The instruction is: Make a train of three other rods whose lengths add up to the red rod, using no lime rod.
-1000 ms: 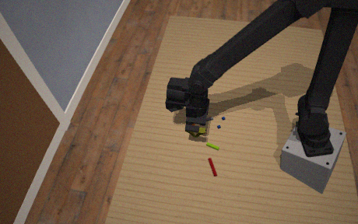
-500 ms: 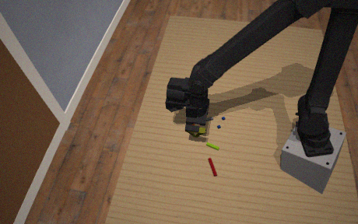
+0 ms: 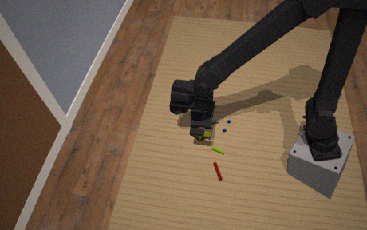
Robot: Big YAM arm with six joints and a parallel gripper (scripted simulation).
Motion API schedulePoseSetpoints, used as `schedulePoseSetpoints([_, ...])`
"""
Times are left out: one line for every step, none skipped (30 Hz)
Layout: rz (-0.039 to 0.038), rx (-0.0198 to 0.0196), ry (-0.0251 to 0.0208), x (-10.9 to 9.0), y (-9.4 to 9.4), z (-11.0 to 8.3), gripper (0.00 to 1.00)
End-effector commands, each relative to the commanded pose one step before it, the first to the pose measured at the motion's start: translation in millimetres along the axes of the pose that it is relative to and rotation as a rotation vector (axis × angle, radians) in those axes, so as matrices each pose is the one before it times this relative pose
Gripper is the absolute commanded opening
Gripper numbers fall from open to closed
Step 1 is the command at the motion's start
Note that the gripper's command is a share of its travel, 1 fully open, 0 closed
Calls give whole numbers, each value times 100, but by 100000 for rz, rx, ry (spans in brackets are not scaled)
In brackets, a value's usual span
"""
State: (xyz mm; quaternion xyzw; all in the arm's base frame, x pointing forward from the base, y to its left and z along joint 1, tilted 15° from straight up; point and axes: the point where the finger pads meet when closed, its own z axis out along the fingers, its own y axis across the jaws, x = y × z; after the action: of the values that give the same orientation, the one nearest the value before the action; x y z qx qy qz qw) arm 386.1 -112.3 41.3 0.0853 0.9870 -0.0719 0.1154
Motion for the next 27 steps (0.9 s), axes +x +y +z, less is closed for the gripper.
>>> schedulePoseSetpoints([-1177,71,-2398,-320,164,-433,100])
schedulePoseSetpoints([0,0,0,0,0,0,100])
schedulePoseSetpoints([0,0,0,0,0,0,100])
schedulePoseSetpoints([0,0,0,0,0,0,100])
schedulePoseSetpoints([0,0,0,0,0,0,100])
schedulePoseSetpoints([0,0,0,0,0,0,100])
schedulePoseSetpoints([0,0,0,0,0,0,100])
schedulePoseSetpoints([0,0,0,0,0,0,100])
schedulePoseSetpoints([0,0,0,0,0,0,100])
schedulePoseSetpoints([128,-3,-8,-2,8,-2,100])
schedulePoseSetpoints([856,-19,-57,-11,50,-14,100])
schedulePoseSetpoints([0,0,0,0,0,0,100])
schedulePoseSetpoints([0,0,0,0,0,0,100])
schedulePoseSetpoints([1111,-51,-147,-28,130,-35,100])
schedulePoseSetpoints([470,-83,-118,-10,209,-54,100])
schedulePoseSetpoints([1365,47,-76,18,60,-45,100])
schedulePoseSetpoints([1918,64,-119,17,87,-24,100])
schedulePoseSetpoints([2508,69,-97,32,120,13,100])
schedulePoseSetpoints([3096,39,177,114,159,39,100])
schedulePoseSetpoints([3698,14,389,182,197,81,100])
schedulePoseSetpoints([4369,-21,-50,108,224,32,100])
schedulePoseSetpoints([5004,-77,-339,78,246,-49,100])
schedulePoseSetpoints([-121,202,995,222,-25,163,100])
schedulePoseSetpoints([5635,-223,-874,2,268,-213,100])
schedulePoseSetpoints([-30,63,235,52,-9,42,100])
schedulePoseSetpoints([-26,55,206,46,-8,38,100])
schedulePoseSetpoints([6207,-407,-1248,-51,306,-274,100])
